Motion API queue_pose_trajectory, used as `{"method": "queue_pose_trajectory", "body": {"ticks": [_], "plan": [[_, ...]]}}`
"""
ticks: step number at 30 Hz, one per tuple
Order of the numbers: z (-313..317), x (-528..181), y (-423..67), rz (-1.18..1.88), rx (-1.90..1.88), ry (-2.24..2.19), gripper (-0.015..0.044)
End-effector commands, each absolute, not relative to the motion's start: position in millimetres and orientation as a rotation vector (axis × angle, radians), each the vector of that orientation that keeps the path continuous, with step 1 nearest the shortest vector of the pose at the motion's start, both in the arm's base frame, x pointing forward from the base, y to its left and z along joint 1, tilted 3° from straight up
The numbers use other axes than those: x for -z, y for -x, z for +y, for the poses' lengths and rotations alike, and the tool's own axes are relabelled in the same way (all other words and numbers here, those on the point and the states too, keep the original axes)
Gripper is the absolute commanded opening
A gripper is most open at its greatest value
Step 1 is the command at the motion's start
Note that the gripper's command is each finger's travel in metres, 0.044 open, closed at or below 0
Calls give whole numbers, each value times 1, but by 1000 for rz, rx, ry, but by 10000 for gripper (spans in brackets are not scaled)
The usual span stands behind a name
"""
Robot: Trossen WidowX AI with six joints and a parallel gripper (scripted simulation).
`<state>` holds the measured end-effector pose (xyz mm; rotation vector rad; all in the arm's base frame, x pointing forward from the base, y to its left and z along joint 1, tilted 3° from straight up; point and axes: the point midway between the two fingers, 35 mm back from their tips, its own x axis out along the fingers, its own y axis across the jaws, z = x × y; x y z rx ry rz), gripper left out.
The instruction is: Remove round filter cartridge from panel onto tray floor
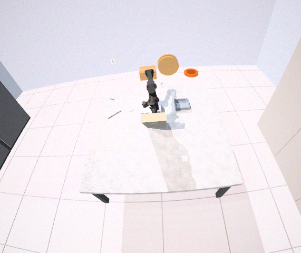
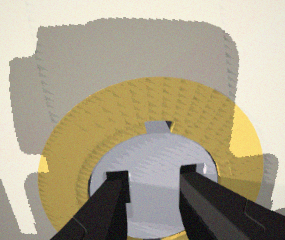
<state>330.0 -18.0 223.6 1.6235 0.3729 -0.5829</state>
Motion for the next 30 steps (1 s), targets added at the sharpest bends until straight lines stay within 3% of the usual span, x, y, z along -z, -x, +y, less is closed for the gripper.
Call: {"method": "queue_pose_trajectory", "body": {"ticks": [1,7,18,30], "plan": [[-18,-220,-336,375,584,-1621,95],[-18,-219,-336,375,584,-1621,95],[-18,-223,-330,373,583,-1623,0],[-18,-219,-336,441,501,-1333,0]]}}
